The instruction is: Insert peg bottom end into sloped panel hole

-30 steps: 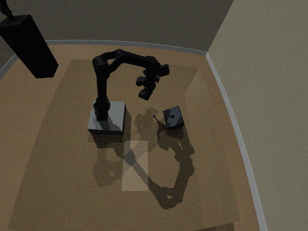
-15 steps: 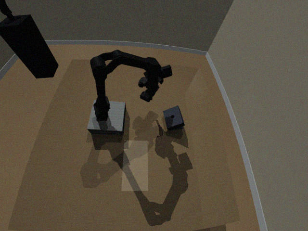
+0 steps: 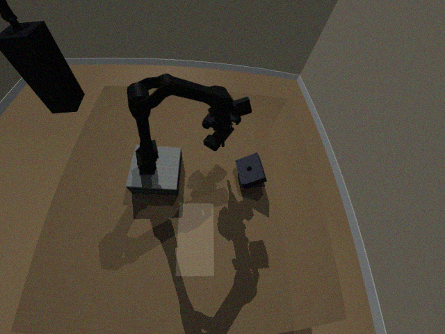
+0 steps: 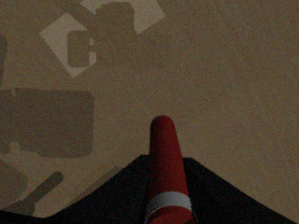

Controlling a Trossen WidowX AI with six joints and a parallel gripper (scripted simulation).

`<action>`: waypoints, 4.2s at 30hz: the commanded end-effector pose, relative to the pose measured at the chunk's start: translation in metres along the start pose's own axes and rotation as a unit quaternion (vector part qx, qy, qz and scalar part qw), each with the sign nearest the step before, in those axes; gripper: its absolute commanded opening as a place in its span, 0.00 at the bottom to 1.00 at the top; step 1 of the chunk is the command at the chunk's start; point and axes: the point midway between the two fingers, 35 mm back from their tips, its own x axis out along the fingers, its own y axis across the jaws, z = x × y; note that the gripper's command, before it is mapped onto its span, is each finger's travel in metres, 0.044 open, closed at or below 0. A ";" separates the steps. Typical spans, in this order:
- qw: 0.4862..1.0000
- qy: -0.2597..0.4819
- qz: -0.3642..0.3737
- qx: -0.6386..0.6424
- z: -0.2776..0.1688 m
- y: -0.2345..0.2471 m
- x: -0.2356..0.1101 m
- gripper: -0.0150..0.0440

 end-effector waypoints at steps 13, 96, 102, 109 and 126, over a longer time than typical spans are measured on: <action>0.998 0.020 -0.031 0.059 -0.021 0.010 -0.005 0.25; 0.948 0.128 -0.155 0.246 -0.124 0.043 0.005 0.25; 0.949 0.130 -0.155 0.241 -0.125 0.043 0.007 0.25; 0.949 0.131 -0.155 0.241 -0.125 0.043 0.008 0.25; 0.949 0.131 -0.155 0.243 -0.132 0.038 0.028 0.25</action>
